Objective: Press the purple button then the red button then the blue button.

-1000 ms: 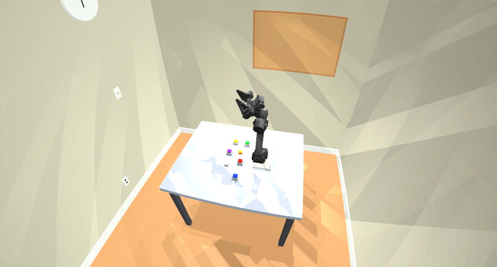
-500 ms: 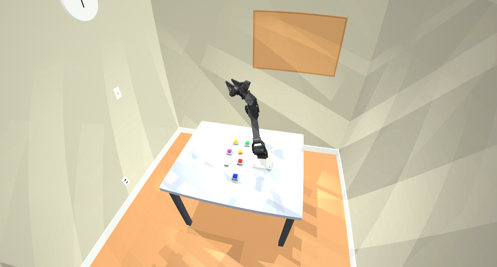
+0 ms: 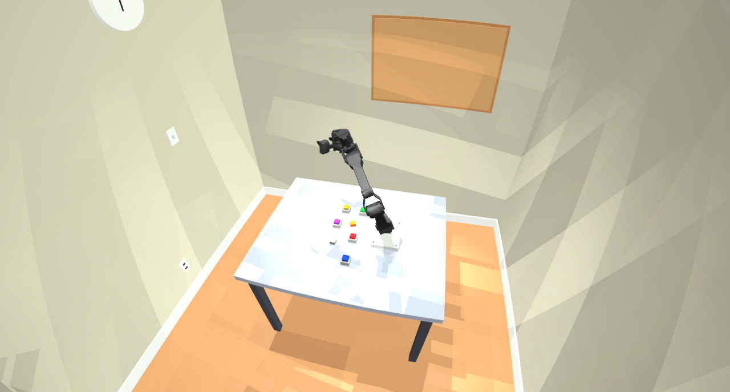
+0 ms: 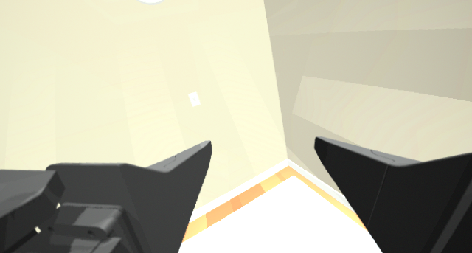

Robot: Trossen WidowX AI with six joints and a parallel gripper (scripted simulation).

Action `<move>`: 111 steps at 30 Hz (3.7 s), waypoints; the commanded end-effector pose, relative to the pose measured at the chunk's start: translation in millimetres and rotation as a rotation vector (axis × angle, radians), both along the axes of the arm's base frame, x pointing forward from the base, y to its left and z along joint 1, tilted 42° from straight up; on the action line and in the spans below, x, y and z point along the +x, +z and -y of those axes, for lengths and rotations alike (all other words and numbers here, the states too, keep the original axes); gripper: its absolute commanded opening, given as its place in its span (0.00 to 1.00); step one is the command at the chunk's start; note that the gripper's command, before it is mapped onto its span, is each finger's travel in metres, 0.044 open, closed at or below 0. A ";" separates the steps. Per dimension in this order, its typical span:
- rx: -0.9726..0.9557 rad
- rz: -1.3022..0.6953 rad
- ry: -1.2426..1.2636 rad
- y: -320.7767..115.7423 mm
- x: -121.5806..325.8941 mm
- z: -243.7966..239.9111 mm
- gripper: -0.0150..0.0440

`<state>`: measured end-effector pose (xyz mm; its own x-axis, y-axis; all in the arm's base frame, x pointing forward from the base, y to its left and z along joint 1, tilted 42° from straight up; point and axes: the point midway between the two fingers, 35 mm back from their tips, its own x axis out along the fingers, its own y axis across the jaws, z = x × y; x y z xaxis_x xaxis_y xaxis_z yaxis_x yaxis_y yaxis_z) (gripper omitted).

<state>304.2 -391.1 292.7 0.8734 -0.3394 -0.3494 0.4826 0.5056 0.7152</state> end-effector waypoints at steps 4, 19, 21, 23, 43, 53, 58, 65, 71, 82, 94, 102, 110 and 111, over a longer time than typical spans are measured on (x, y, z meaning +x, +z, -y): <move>0.066 -0.283 0.274 -105.5 37.0 -58.4 0.93; 0.204 -0.724 1.186 -258.6 15.8 -256.8 0.93; 0.234 -0.751 1.324 -267.3 3.2 -282.2 0.93; 0.245 -0.758 1.373 -269.7 -1.6 -290.9 0.93; 0.247 -0.755 1.374 -315.8 2.2 -331.9 0.40; 0.247 -0.755 1.374 -315.8 2.2 -331.9 0.29; 0.246 -0.755 1.374 -317.7 2.4 -333.4 0.29; 0.247 -0.755 1.374 -326.2 3.4 -340.8 0.29; 0.247 -0.755 1.374 -333.4 3.9 -347.3 0.29; 0.247 -0.754 1.375 -341.0 4.2 -354.3 0.29; 0.247 -0.754 1.375 -341.0 4.2 -354.3 0.29; 0.247 -0.754 1.375 -341.0 4.2 -354.3 0.29; 0.247 -0.755 1.374 -315.8 2.2 -331.9 0.29; 0.246 -0.756 1.374 -314.1 2.2 -330.2 0.29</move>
